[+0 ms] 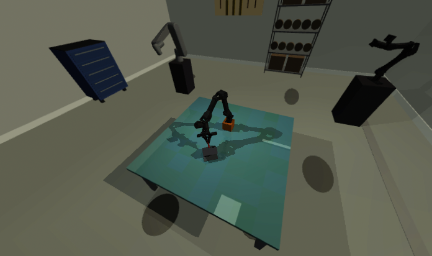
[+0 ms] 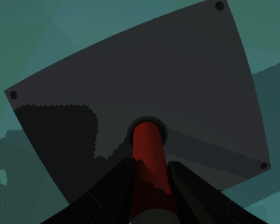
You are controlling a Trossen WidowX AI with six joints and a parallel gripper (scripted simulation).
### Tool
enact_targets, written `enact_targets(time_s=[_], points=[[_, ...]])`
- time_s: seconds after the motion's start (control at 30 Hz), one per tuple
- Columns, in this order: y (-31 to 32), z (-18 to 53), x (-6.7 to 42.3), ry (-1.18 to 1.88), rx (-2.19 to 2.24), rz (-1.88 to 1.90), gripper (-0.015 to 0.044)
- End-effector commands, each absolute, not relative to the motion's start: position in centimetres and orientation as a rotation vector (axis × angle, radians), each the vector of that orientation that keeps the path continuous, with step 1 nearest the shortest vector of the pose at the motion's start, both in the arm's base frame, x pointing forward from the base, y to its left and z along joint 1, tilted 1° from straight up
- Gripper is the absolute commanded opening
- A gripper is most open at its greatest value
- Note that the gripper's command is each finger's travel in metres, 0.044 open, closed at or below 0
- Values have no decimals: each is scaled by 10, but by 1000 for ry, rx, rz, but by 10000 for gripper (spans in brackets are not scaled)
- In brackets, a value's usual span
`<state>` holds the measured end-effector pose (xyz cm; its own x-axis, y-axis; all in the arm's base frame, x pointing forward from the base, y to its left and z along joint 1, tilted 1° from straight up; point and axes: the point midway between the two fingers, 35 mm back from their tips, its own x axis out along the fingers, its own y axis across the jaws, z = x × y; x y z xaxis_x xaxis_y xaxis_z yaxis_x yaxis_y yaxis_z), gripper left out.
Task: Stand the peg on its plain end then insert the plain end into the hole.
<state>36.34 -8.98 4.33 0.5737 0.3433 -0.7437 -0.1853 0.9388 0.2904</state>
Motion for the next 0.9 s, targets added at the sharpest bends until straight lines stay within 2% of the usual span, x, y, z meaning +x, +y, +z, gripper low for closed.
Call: enact_targets(time_s=[0.0, 0.87], points=[[-90, 41, 365, 911, 189, 307, 0], [-85, 33, 374, 910, 189, 307, 0]])
